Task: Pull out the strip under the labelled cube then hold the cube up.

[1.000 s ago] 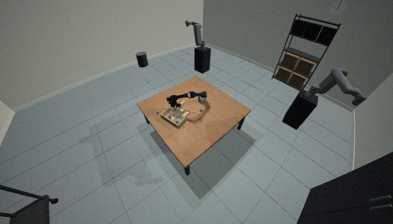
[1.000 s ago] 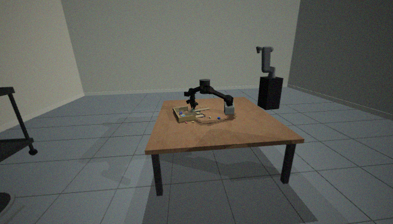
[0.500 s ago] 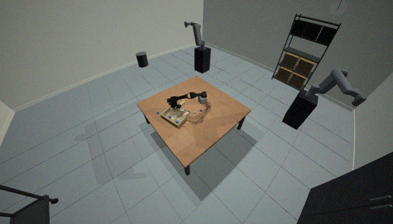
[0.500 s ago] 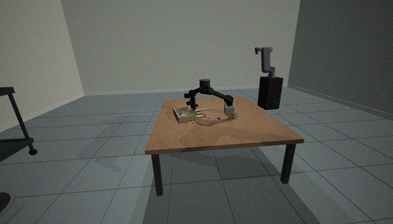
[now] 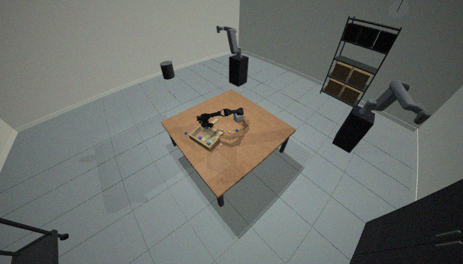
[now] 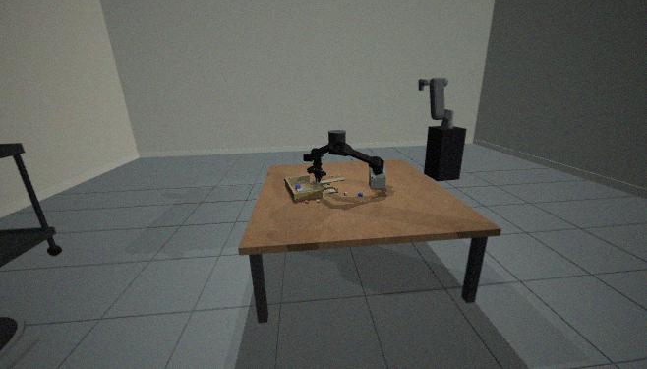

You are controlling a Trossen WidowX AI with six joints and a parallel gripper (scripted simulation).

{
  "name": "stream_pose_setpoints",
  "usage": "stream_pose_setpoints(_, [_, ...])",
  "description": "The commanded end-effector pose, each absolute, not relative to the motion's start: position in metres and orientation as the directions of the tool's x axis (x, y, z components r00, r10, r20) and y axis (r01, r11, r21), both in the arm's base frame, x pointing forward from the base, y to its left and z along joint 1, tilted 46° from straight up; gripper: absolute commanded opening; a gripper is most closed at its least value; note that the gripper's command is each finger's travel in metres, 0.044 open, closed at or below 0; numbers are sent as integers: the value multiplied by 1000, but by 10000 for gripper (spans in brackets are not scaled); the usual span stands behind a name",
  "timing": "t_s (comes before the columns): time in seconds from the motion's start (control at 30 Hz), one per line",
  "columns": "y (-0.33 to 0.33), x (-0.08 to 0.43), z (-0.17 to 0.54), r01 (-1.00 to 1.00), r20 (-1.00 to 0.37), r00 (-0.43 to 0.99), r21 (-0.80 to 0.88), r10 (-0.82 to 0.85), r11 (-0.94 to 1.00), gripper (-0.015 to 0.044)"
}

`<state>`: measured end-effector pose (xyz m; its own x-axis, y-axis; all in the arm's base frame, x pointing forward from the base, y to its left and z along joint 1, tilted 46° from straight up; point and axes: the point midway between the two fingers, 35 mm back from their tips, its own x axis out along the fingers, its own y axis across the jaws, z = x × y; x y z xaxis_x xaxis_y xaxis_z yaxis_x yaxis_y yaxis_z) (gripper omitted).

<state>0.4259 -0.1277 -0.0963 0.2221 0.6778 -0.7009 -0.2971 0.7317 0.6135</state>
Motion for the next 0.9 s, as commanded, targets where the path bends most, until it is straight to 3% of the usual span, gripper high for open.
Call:
stream_pose_setpoints(0.0, [-130,419,-91,-297,-701,222,613,677,732,0])
stream_pose_setpoints(0.87, [-128,345,-60,-286,-699,220,620,680,730,0])
